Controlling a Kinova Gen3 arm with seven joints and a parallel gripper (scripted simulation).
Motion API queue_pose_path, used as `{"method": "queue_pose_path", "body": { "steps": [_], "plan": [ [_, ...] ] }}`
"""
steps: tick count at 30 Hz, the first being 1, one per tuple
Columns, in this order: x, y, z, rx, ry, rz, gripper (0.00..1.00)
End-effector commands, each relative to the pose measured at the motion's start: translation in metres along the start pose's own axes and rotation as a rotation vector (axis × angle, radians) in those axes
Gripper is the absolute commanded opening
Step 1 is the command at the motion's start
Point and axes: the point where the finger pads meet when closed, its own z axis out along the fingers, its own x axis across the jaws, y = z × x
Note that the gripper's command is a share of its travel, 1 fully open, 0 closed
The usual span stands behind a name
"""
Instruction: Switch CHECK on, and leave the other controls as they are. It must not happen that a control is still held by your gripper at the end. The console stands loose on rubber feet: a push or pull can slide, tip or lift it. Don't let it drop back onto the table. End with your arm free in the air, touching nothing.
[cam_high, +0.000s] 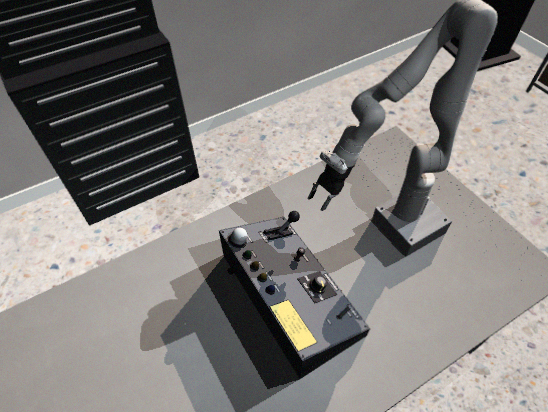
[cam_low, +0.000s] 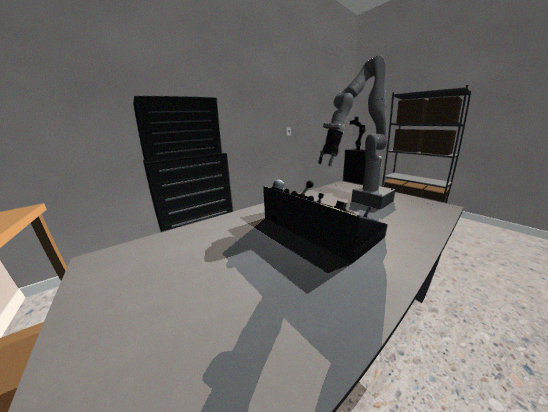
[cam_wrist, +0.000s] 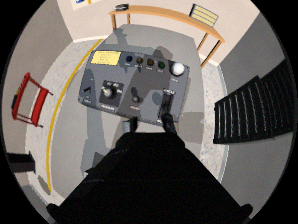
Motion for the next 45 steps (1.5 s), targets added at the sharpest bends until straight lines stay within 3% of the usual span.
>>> {"method": "queue_pose_path", "body": {
  "steps": [1,30,45],
  "plan": [
    [0.010,0.006,-0.003,-0.006,0.009,0.029,1.00],
    [0.010,0.008,-0.034,-0.005,0.008,0.030,1.00],
    [0.010,0.008,-0.039,-0.005,0.009,0.029,1.00]
  ]
}}
